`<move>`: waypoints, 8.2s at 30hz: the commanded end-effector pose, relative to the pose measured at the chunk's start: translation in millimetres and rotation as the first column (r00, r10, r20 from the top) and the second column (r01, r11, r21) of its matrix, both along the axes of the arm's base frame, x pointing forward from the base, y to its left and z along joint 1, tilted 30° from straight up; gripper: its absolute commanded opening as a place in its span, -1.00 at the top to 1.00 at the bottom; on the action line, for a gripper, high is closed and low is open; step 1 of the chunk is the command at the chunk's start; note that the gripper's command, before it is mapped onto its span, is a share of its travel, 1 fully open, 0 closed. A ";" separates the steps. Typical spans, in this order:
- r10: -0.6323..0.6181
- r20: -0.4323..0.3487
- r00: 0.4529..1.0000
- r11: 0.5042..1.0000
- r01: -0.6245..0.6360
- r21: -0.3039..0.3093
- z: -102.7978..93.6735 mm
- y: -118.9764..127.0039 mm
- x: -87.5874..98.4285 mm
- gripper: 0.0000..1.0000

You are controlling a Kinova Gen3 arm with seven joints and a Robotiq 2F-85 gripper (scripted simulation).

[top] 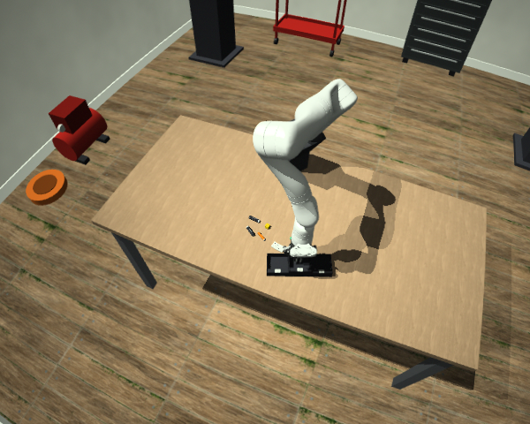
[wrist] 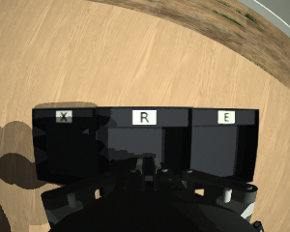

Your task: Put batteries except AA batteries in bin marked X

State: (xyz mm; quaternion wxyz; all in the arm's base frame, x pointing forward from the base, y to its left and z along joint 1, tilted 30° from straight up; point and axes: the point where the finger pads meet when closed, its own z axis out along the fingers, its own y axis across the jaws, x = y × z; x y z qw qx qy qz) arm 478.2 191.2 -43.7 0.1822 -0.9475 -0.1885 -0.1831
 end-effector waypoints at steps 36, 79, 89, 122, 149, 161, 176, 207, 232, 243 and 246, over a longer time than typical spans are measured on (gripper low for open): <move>-0.010 -0.001 1.000 1.000 0.010 0.000 1.9 -3.3 -0.3 0.82; -0.002 0.003 1.000 1.000 0.002 -0.003 56.7 -11.7 -22.9 0.82; -0.002 0.002 1.000 1.000 0.002 -0.002 67.7 23.4 -38.7 0.82; -0.011 0.004 1.000 1.000 0.011 -0.004 30.7 67.3 -31.6 0.82; -0.004 0.001 1.000 1.000 0.004 0.000 24.7 71.8 -31.7 0.82; -0.004 0.001 1.000 1.000 0.004 0.000 24.7 71.8 -31.7 0.82; -0.004 0.001 1.000 1.000 0.004 0.000 24.7 71.8 -31.7 0.82; 0.001 -0.003 1.000 1.000 -0.001 0.001 67.7 51.1 -48.0 0.82; -0.005 0.004 1.000 1.000 0.005 -0.005 171.1 1.3 -77.2 0.82; -0.005 -0.001 1.000 1.000 0.005 -0.002 183.9 -4.9 -82.7 0.82; -0.005 -0.001 1.000 1.000 0.005 -0.002 183.9 -4.9 -82.7 0.82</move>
